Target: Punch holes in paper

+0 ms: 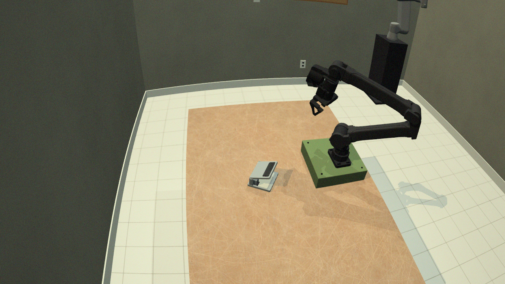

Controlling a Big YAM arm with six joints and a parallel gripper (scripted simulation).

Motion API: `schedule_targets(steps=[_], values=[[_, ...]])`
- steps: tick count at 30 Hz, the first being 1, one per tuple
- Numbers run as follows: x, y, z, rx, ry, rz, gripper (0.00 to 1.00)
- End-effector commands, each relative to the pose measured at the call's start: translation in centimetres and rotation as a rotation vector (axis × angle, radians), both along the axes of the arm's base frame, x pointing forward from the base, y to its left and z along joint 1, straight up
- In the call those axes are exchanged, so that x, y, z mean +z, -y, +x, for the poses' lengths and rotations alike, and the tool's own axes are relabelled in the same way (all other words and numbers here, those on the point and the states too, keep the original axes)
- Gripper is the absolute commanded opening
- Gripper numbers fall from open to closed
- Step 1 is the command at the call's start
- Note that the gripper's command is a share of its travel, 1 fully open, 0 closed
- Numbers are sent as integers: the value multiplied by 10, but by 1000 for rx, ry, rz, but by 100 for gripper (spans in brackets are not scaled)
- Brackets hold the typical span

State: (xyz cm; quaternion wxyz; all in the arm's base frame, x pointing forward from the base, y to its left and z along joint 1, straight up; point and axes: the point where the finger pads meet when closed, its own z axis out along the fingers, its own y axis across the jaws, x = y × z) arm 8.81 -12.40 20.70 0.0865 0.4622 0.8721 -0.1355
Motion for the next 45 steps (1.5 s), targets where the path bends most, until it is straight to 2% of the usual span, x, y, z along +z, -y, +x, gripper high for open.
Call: schedule_targets(steps=[1,17,18,21,24,28,32,34,36,40,45], values=[[3,1,1,0,4,-4,100],[3,1,1,0,4,-4,100],[14,4,5,1,27,-22,100],[17,5,14,12,37,-18,100],[18,7,40,50,51,5,100],[11,2,97,132,63,66,100],[-3,-16,151,207,60,127,100],[-3,-16,151,207,60,127,100],[-20,-39,190,264,48,175,100],[-43,-72,229,325,26,225,100],[-82,-128,270,403,-16,290,100]])
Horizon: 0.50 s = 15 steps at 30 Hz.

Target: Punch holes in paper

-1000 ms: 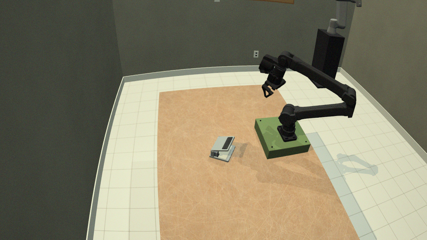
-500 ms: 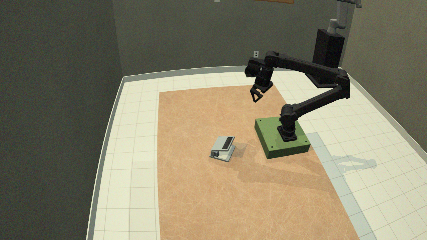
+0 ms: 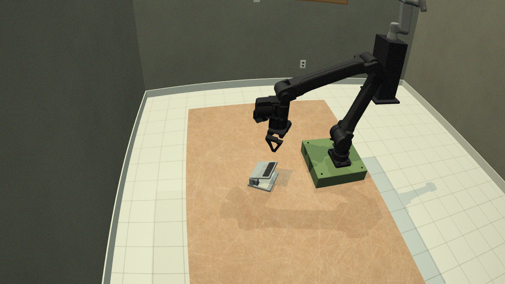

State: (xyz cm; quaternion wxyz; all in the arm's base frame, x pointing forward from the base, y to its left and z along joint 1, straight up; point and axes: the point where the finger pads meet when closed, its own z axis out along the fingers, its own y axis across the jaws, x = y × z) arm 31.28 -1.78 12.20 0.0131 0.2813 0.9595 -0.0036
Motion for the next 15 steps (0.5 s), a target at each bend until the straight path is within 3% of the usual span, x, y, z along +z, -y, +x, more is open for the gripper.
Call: schedule_targets(steps=[1,4,11,12,15], values=[[-4,-30,50,2,46,14,100],[-13,-43,56,19,34,24,100],[-9,-39,56,8,50,23,100],[-8,-39,56,6,52,22,0],[-7,-37,56,3,56,22,0]])
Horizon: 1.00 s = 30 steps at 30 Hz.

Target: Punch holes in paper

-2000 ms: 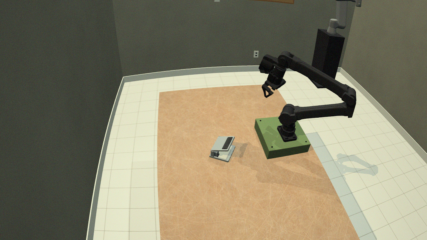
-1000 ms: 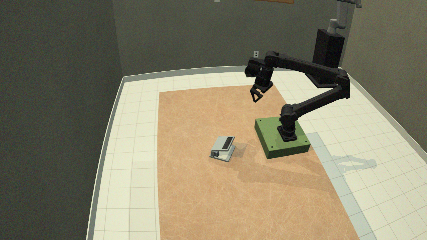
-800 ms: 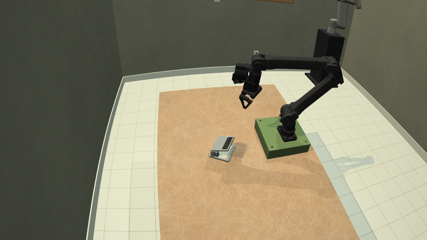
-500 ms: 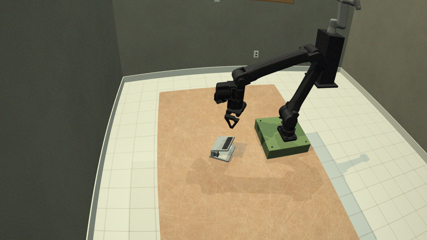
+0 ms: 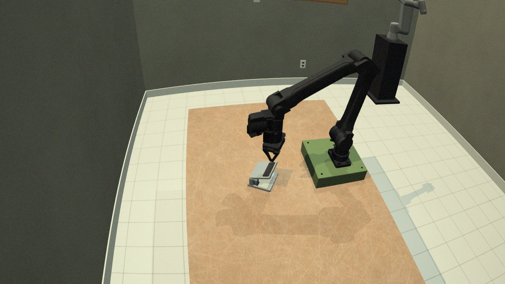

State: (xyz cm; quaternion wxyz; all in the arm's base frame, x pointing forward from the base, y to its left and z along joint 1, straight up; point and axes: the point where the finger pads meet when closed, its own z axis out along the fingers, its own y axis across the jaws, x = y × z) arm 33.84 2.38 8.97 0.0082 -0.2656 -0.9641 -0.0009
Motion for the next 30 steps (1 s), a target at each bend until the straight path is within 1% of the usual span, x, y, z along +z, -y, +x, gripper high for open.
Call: schedule_targets(steps=[1,15,30], values=[[25,4,31,-31,93,2,0],[18,6,30,-31,73,1,0],[19,6,30,-30,76,1,0]])
